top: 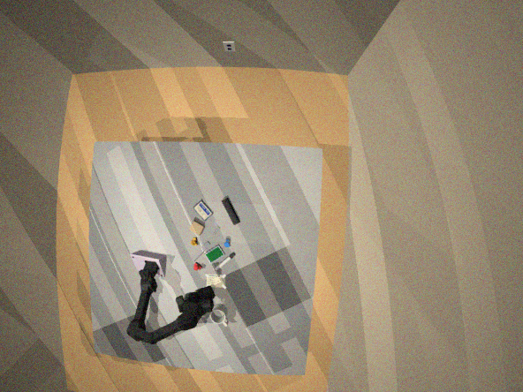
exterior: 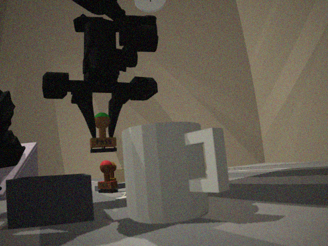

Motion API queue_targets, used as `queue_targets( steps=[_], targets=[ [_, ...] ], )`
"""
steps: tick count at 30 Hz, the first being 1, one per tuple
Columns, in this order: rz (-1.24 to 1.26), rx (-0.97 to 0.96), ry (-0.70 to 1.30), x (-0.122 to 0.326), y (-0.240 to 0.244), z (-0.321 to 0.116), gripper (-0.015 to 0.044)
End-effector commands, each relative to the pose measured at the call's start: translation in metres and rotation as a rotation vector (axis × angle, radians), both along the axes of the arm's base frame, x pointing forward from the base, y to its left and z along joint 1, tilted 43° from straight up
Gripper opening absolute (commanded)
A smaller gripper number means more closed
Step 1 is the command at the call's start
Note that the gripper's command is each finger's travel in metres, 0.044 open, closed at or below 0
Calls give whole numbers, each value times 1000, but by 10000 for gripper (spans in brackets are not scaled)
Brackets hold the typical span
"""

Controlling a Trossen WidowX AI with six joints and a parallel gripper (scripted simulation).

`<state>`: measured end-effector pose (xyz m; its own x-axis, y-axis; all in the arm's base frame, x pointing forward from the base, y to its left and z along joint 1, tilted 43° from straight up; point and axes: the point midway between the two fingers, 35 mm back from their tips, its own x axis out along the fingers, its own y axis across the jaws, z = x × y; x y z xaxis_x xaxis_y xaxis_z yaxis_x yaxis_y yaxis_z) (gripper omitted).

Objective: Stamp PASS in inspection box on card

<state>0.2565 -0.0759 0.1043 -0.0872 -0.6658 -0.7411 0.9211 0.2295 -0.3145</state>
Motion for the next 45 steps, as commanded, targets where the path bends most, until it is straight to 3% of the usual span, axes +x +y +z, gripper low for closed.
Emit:
queue_targets(
  steps=[1,12,45],
  targets=[
    [2,-4,9,-15,-4,3,0],
    [1,-5,11,-57,-12,9,0],
    [1,-3,9,-60,-45,-27,0]
  ],
)
